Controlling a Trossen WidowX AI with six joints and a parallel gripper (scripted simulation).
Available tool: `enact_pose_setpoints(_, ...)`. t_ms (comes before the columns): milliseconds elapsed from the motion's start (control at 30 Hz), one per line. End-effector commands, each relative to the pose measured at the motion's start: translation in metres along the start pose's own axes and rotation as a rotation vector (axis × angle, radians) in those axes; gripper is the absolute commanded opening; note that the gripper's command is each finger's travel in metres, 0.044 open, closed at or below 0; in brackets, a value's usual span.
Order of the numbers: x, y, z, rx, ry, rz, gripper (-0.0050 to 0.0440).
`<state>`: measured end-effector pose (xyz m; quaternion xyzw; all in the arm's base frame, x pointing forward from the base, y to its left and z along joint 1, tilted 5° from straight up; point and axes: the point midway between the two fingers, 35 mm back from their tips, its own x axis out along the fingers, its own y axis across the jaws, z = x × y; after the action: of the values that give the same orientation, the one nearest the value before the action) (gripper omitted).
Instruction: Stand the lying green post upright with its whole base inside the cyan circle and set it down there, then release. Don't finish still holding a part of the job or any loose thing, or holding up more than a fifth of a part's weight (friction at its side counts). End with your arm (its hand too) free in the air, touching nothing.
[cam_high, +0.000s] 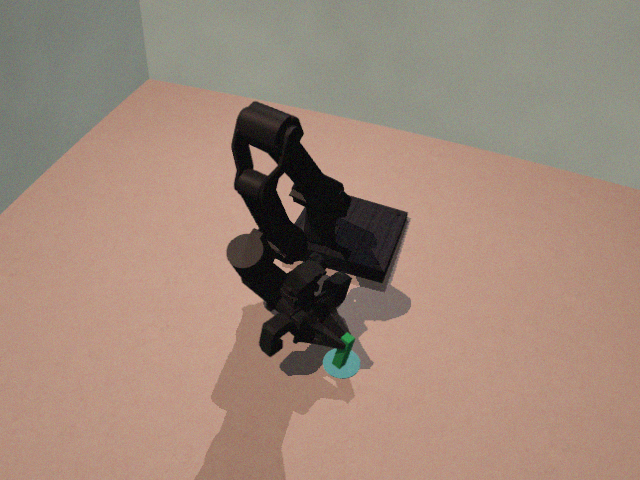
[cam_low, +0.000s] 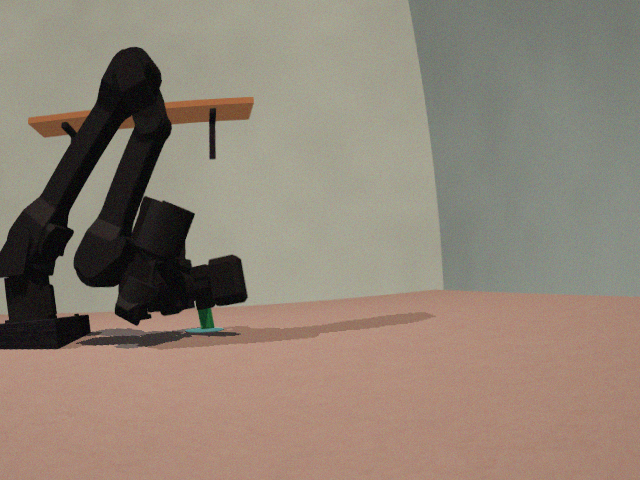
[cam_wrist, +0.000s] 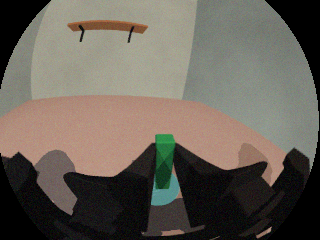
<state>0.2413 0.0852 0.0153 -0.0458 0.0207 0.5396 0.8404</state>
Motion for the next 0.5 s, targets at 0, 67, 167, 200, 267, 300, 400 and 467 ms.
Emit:
enact_pose_setpoints(0, 0.0002, -0.0006, -0.0004, -0.006, 0.002, -0.003, 0.0094)
enact_pose_setpoints(67, 0.0002, -0.0006, -0.0004, -0.006, 0.002, -0.003, 0.0119)
enact_pose_setpoints(167, 0.0002, -0.0006, -0.0004, -0.006, 0.002, -0.003, 0.0167)
enact_pose_setpoints(200, 0.0002, -0.0006, -0.0004, -0.006, 0.002, -0.003, 0.019)
enact_pose_setpoints(267, 0.0002, -0.0006, -0.0004, -0.006, 0.002, -0.003, 0.0239)
enact_pose_setpoints(300, 0.0002, -0.0006, -0.0004, -0.006, 0.002, -0.003, 0.0263)
enact_pose_setpoints(400, 0.0002, -0.0006, -0.0004, -0.006, 0.002, -0.003, 0.0334)
enact_pose_setpoints(467, 0.0002, -0.0006, -0.0004, -0.006, 0.002, -0.003, 0.0382)
